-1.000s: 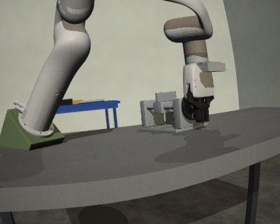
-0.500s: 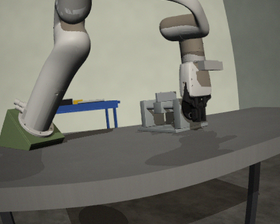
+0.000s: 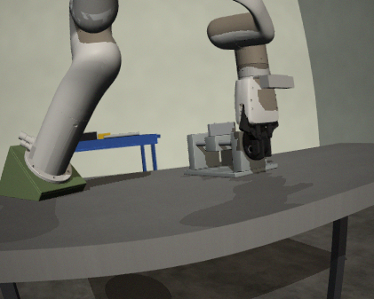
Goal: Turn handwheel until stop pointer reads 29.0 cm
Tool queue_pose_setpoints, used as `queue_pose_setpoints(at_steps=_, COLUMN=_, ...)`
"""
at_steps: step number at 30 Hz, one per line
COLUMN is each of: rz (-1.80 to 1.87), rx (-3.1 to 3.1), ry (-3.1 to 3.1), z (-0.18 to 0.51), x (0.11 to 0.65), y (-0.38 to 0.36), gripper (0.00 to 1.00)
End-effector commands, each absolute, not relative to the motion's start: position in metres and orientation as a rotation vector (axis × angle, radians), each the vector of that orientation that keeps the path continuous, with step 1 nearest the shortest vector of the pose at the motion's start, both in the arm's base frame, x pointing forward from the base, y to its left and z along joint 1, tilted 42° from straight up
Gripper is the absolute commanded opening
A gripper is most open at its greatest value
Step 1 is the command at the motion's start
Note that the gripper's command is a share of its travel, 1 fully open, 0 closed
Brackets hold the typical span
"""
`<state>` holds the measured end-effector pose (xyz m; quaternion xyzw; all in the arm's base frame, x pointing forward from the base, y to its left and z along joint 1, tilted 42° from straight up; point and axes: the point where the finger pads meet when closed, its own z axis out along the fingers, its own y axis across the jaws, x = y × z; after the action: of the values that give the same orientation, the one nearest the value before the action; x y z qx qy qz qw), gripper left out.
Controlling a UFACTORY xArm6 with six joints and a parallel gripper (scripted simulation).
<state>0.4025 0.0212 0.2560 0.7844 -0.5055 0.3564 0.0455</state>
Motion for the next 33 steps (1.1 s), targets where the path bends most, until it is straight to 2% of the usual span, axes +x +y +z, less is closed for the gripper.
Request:
queue_pose_setpoints(at_steps=1, rz=1.09, rx=2.395, ry=-1.544, z=0.261, x=0.396, y=0.023, gripper=0.06)
queue_pose_setpoints(at_steps=17, rz=1.09, rx=2.395, ry=-1.544, z=0.281, x=0.387, y=0.036, gripper=0.06)
queue_pose_setpoints(at_steps=33, rz=1.09, rx=2.395, ry=-1.544, z=0.298, x=0.402, y=0.054, gripper=0.06)
